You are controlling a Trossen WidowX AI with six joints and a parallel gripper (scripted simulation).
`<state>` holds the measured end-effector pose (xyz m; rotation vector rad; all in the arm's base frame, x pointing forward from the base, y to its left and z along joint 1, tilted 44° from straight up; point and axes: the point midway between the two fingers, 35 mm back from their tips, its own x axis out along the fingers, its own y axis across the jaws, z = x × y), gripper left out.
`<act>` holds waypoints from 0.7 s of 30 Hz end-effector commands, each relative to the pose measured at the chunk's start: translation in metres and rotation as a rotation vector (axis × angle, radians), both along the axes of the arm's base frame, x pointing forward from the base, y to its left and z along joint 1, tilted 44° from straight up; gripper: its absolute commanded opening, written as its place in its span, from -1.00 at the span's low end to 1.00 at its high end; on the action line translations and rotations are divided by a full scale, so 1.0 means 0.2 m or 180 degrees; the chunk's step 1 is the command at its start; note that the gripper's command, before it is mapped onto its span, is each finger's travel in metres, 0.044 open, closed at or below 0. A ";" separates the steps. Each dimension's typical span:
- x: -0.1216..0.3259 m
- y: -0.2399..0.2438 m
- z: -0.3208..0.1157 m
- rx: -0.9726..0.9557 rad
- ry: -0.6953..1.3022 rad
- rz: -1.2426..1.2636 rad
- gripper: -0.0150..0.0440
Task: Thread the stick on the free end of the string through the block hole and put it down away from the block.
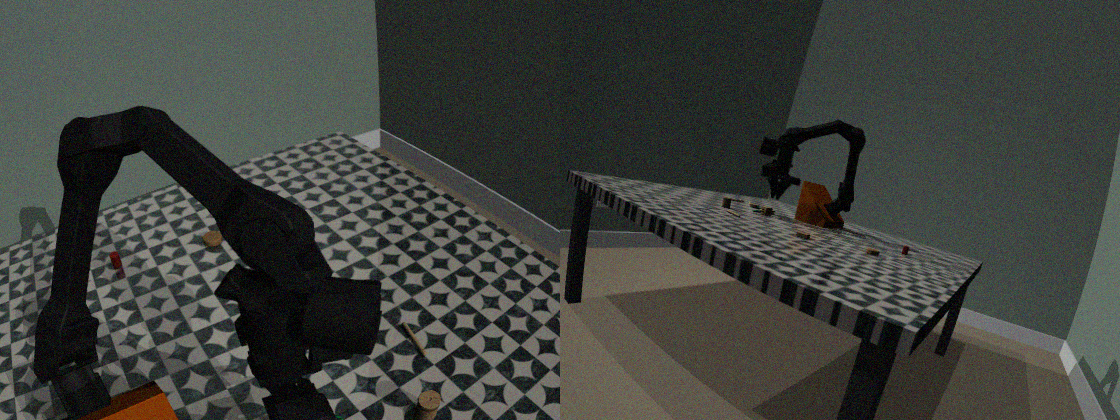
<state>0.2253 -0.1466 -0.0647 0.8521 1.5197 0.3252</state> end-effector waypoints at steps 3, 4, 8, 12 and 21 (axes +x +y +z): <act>0.00 0.05 -0.04 0.0034 0.0022 -0.0014 -0.08; 0.00 0.05 -0.05 0.0034 0.0022 -0.0014 -0.08; 0.01 0.08 -0.07 0.0035 0.0021 -0.0014 -0.08; 0.01 0.10 -0.10 0.0036 0.0021 -0.0014 -0.08; 0.01 0.15 -0.15 0.0039 0.0020 -0.0014 -0.08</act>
